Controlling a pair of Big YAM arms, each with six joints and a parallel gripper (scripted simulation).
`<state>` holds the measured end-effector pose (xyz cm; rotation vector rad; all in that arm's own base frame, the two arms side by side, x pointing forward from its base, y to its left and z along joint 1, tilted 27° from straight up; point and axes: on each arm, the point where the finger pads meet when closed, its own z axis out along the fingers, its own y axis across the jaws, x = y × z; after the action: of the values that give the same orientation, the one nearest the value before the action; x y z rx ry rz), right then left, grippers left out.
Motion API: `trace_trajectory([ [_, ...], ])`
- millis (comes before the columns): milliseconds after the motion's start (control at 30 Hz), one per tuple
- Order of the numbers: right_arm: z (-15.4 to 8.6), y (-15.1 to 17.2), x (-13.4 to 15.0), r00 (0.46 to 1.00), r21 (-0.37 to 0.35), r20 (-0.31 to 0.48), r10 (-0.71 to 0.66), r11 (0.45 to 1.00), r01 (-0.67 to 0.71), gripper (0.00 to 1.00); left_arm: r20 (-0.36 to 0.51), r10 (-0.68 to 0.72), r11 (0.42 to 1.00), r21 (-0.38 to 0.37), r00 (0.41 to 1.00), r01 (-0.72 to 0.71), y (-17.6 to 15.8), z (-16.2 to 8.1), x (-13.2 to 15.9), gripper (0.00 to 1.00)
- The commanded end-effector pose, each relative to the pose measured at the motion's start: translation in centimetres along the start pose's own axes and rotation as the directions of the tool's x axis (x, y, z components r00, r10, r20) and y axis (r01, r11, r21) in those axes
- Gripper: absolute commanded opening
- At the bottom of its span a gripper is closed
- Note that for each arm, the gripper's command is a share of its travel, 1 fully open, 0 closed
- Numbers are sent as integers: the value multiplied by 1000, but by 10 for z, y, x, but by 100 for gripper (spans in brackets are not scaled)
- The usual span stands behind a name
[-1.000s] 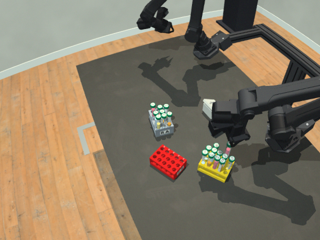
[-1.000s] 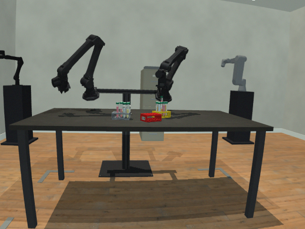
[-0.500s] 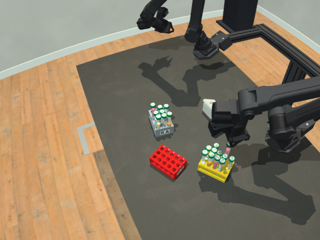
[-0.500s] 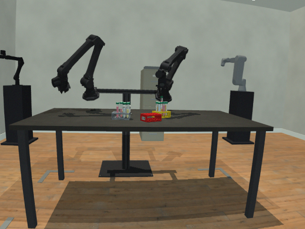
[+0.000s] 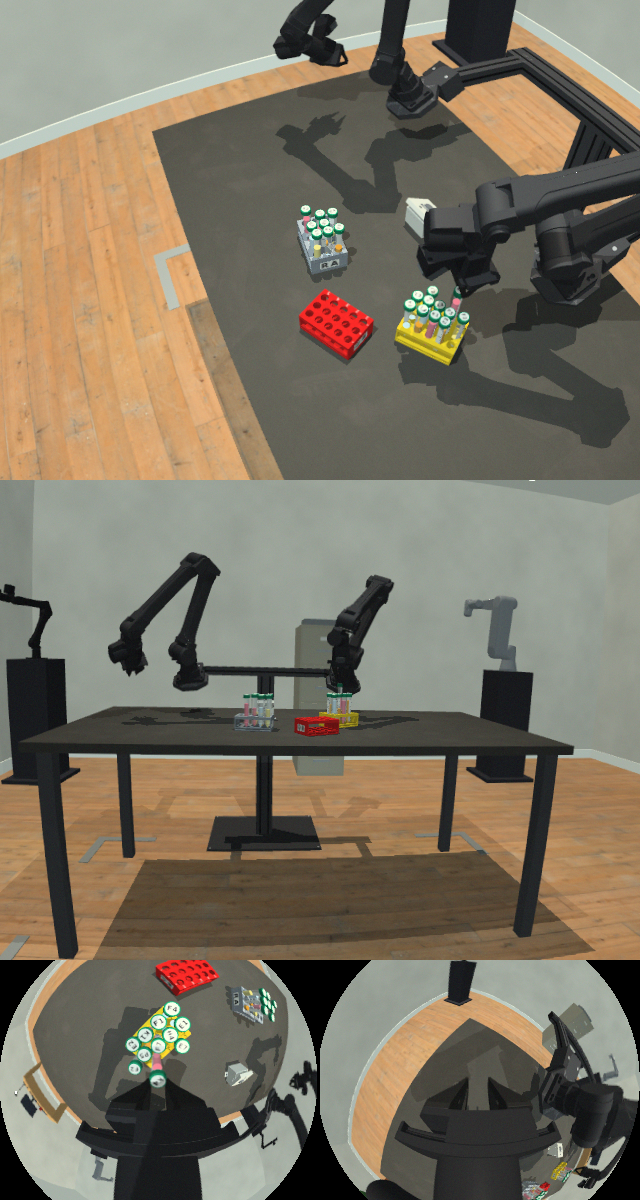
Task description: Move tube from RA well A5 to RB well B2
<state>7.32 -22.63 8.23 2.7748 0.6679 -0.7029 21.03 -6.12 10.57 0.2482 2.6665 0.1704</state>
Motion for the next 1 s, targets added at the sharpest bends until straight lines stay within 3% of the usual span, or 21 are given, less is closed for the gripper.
trace_trajectory([
  [0, -5, 7, -2, 1000, -15, -3, 10, 1000, -10, 30, -5, 2, 1000, -3, 1000, -2, 2, 6, 1, 0],
  [967, -5, 7, -2, 1000, -15, -3, 10, 1000, -10, 30, -1, -3, 1000, -5, 1000, 3, 4, 17, 1, 0],
])
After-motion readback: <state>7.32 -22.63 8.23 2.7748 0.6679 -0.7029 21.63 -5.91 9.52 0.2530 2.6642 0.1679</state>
